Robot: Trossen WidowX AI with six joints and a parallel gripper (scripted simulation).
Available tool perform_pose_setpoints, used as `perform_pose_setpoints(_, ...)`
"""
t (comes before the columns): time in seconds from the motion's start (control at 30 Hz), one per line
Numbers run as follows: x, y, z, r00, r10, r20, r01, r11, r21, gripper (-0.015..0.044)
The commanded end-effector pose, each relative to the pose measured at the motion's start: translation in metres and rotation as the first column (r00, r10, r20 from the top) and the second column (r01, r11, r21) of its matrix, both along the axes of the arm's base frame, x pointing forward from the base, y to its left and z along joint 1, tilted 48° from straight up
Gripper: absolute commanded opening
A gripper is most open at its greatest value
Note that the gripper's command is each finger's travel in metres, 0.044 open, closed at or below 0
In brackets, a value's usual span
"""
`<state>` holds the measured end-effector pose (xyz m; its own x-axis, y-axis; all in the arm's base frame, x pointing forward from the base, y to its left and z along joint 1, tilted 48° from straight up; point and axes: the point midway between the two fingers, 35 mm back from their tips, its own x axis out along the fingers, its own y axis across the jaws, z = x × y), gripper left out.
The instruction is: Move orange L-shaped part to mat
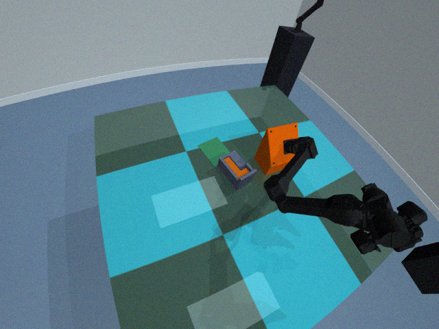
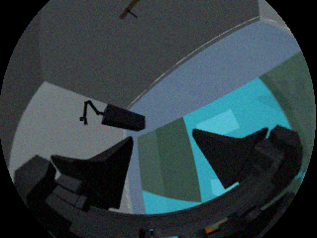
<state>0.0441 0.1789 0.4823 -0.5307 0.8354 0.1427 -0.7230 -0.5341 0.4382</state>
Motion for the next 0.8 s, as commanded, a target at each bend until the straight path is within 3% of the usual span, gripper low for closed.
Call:
perform_pose_setpoints(0.0,-0.005,-0.001,0.001,1.000,0.013,0.009,-0.013,1.000,0.009,0.0374)
perform_pose_setpoints(0.23,-0.069,-0.030,0.012,0.968,0.242,0.071,-0.249,0.961,0.121,0.0190)
perform_pose_setpoints(0.43,-0.122,-0.072,0.018,0.885,0.430,0.178,-0.462,0.859,0.222,0.0180)
perform_pose_setpoints(0.53,-0.165,-0.123,0.012,0.760,0.561,0.328,-0.646,0.706,0.291,0.0180)
perform_pose_setpoints(0.77,-0.209,-0.241,-0.019,0.428,0.669,0.608,-0.902,0.276,0.332,0.0180)
